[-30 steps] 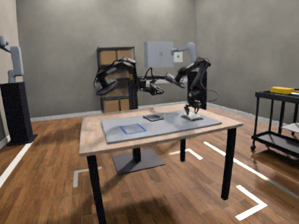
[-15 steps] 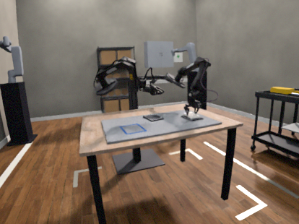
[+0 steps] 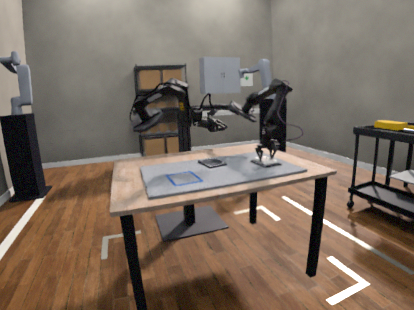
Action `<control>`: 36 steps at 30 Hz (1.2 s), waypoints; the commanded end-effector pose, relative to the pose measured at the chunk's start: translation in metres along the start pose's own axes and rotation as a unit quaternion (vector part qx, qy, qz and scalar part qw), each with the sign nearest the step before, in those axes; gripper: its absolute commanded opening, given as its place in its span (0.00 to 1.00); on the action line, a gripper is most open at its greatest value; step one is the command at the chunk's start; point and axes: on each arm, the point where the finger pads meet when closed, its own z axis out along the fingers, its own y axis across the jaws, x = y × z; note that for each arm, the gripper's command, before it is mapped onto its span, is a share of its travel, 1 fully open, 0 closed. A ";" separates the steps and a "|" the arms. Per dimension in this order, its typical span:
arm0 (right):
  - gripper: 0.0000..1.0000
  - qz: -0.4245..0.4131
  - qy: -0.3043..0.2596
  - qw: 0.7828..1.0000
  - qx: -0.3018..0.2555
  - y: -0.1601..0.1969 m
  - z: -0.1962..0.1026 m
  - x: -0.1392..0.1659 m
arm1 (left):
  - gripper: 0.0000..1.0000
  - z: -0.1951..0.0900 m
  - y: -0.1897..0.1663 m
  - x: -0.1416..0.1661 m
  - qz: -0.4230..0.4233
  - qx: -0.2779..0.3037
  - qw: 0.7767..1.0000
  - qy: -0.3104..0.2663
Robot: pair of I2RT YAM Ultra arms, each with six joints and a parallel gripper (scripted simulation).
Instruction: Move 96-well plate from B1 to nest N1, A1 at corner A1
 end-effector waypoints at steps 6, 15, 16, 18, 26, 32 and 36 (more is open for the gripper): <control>1.00 -0.001 -0.018 1.000 0.001 -0.002 0.004 -0.016 | 0.79 -0.003 -0.001 -0.004 -0.002 -0.003 1.000 -0.006; 1.00 -0.001 -0.018 1.000 0.001 -0.002 0.004 -0.016 | 0.79 0.016 0.002 -0.006 -0.001 -0.009 1.000 -0.012; 1.00 -0.001 -0.018 1.000 0.001 -0.002 0.004 -0.016 | 0.79 0.017 0.002 -0.005 -0.005 -0.010 1.000 -0.010; 1.00 -0.001 -0.018 1.000 0.001 -0.002 0.004 -0.016 | 0.79 0.017 0.002 -0.004 -0.005 -0.010 1.000 -0.009; 1.00 -0.001 -0.018 1.000 0.001 -0.002 0.004 -0.016 | 0.79 0.016 -0.001 -0.005 -0.003 -0.010 1.000 -0.011; 1.00 -0.001 -0.018 1.000 0.001 -0.002 0.004 -0.016 | 0.79 -0.001 -0.001 0.002 -0.001 -0.011 1.000 -0.006; 1.00 -0.001 -0.018 1.000 0.001 -0.002 0.004 -0.016 | 0.90 -0.001 0.000 0.002 0.000 -0.011 1.000 -0.006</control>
